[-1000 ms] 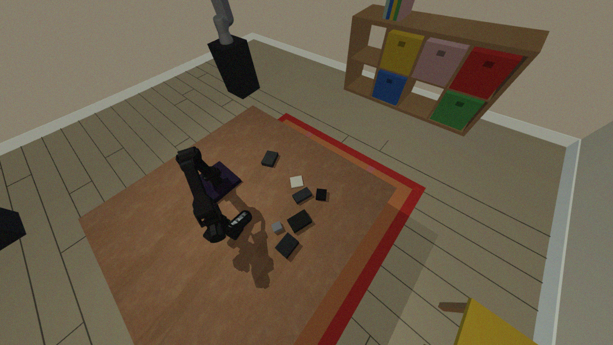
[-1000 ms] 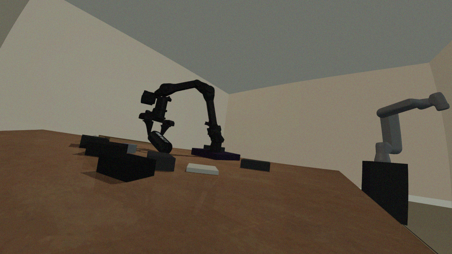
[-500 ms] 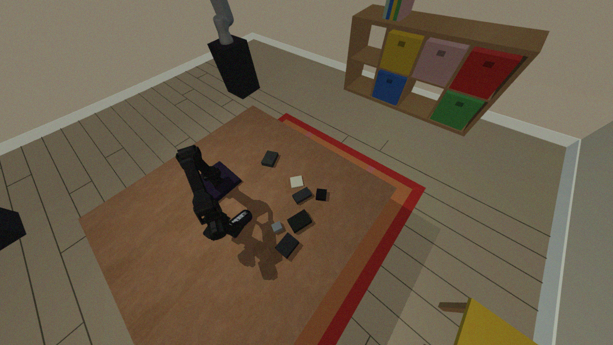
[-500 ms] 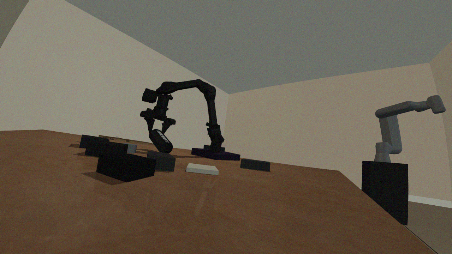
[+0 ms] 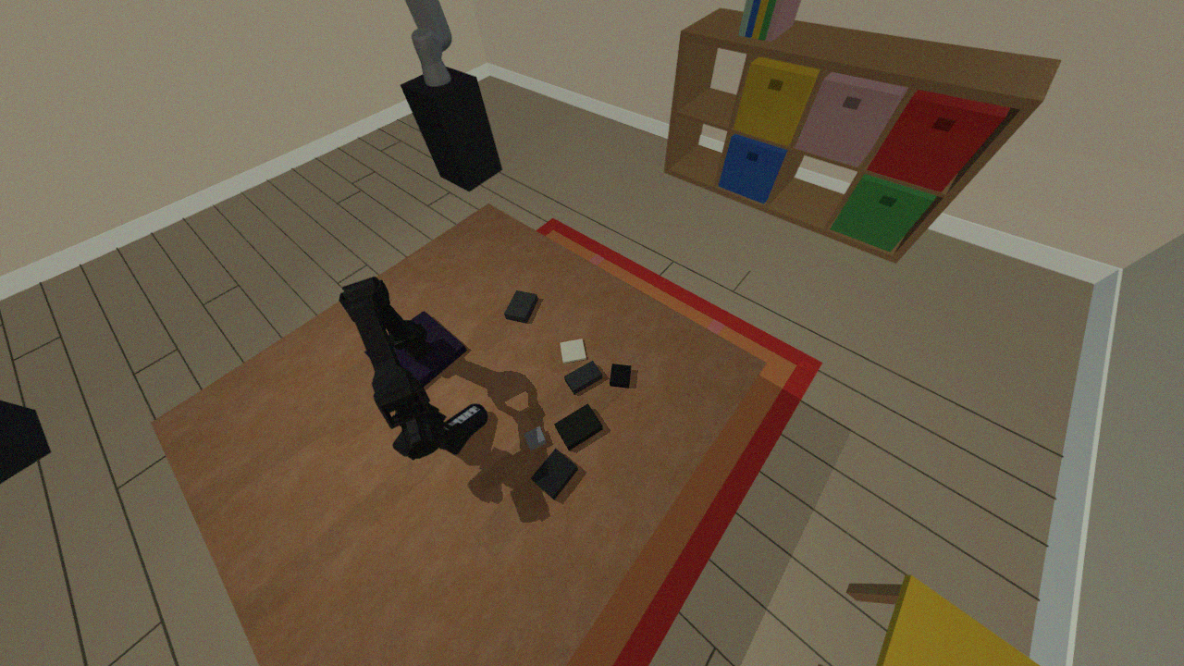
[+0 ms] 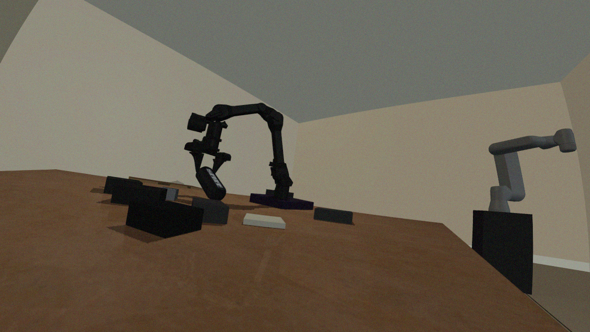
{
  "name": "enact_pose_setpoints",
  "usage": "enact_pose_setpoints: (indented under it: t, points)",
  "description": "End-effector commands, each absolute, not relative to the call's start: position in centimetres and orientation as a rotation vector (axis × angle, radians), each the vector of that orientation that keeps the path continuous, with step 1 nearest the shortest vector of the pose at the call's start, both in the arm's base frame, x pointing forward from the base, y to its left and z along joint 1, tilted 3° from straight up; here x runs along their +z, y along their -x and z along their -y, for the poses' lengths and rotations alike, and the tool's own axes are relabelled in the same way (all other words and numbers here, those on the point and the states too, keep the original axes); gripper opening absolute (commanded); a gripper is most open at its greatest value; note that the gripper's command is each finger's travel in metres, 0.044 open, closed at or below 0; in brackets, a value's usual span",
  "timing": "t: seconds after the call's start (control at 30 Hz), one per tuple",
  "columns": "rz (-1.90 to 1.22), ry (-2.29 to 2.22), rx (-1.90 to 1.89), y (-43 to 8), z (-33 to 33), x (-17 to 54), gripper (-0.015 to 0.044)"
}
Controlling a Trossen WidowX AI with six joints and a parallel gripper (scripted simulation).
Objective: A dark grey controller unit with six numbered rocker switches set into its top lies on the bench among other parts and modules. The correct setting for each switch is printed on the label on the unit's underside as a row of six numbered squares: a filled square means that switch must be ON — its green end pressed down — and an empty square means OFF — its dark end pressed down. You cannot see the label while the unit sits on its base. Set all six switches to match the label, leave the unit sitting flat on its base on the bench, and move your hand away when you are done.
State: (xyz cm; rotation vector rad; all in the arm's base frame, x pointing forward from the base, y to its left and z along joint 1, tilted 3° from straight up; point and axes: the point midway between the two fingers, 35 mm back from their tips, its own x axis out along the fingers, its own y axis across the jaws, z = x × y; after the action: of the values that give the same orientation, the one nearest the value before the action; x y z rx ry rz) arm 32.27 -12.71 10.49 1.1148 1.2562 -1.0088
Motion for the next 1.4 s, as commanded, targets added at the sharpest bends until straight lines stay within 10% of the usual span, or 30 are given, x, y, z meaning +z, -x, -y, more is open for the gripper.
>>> enact_pose_setpoints:
  t: [0.0,1.37]
  points:
    - [-1.26,-1.119,-1.002,-32.2,12.1,10.9,0.0336]
    - [-1.262,-1.121,-1.0,-31.6,9.4,12.7,0.0336]
